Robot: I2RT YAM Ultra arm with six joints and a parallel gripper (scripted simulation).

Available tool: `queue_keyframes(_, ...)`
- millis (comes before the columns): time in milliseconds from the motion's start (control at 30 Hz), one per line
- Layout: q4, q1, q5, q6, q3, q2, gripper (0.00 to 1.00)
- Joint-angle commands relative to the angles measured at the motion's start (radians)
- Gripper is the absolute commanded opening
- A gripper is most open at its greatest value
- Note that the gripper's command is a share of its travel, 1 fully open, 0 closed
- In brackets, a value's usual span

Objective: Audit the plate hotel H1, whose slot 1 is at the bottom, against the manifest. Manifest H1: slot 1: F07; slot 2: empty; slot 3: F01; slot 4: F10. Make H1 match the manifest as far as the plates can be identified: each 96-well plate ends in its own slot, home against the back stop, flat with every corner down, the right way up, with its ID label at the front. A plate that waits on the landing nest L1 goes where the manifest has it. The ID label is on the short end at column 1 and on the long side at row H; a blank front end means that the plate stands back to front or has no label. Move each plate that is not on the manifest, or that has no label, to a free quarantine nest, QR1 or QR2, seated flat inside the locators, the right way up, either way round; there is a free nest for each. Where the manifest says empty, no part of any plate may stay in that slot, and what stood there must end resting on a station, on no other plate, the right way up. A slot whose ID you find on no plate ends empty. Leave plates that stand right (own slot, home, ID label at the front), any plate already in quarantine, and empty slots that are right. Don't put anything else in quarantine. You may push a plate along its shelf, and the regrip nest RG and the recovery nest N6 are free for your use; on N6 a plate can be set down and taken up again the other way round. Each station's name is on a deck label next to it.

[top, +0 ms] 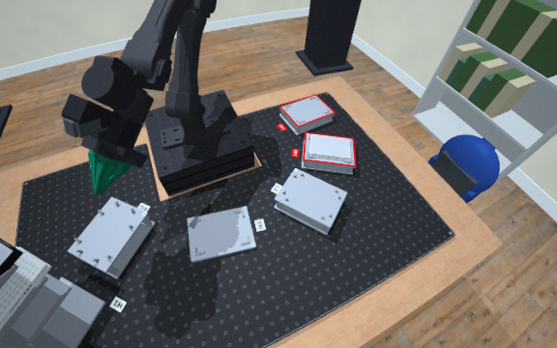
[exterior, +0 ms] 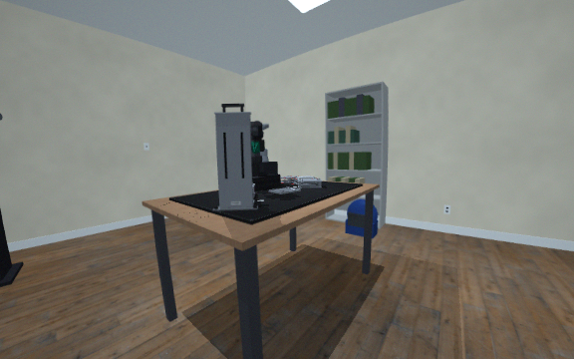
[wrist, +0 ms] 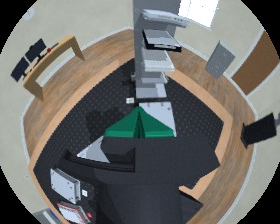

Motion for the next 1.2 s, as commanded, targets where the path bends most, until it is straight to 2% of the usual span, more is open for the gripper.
queue_keyframes(0,0.020,-0.053,-0.089,-0.051,0.005,-0.010,0.00)
queue_keyframes(167,0.028,-0.158,-0.182,-0.100,0.006,-0.003,0.00)
queue_keyframes(233,0.028,-0.158,-0.182,-0.100,0.006,-0.003,0.00)
queue_keyframes(367,0.036,-0.241,-0.256,-0.139,0.011,0.010,0.00)
queue_keyframes(733,0.058,-0.451,-0.441,-0.239,0.037,0.077,0.00)
queue_keyframes(1000,0.059,-0.454,-0.444,-0.241,0.037,0.078,0.00)
queue_keyframes(1033,0.043,-0.455,-0.444,-0.241,0.049,0.075,1.00)
queue_keyframes(1167,-0.017,-0.456,-0.446,-0.242,0.099,0.064,1.00)
